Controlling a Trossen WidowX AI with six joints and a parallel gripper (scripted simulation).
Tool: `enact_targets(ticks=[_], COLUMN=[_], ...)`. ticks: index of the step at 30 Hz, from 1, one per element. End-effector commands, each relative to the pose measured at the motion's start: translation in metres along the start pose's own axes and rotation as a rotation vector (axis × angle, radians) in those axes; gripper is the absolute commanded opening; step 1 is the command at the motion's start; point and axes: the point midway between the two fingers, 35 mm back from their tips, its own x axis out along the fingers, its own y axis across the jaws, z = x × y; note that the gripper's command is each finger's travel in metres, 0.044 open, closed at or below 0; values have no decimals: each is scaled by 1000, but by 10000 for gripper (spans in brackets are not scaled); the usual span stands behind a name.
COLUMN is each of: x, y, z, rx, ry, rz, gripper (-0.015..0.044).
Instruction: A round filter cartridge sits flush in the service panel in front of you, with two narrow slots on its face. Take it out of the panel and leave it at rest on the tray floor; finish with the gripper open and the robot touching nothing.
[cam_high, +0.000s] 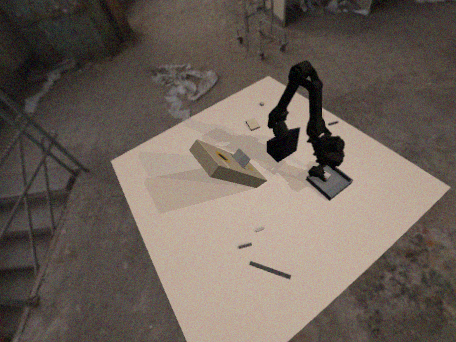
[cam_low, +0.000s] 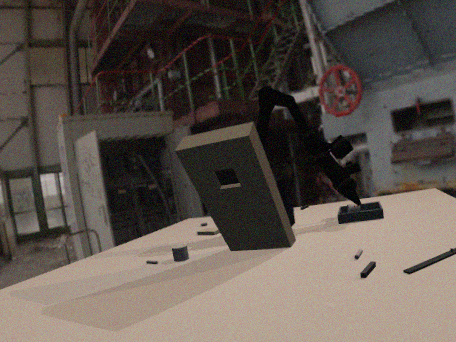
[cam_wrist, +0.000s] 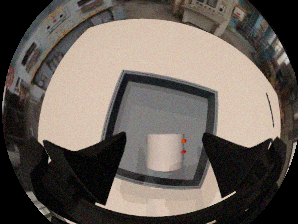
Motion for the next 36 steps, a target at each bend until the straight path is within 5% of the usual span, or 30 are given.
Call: enact_targets(ticks=[1, 8, 36], x=[-2, -61, -49], y=[0, -1, 1], z=[2, 35, 32], rx=[-1, 0, 4], ry=[-3, -1, -9], rz=[0, -1, 4], gripper=[440, 440, 440])
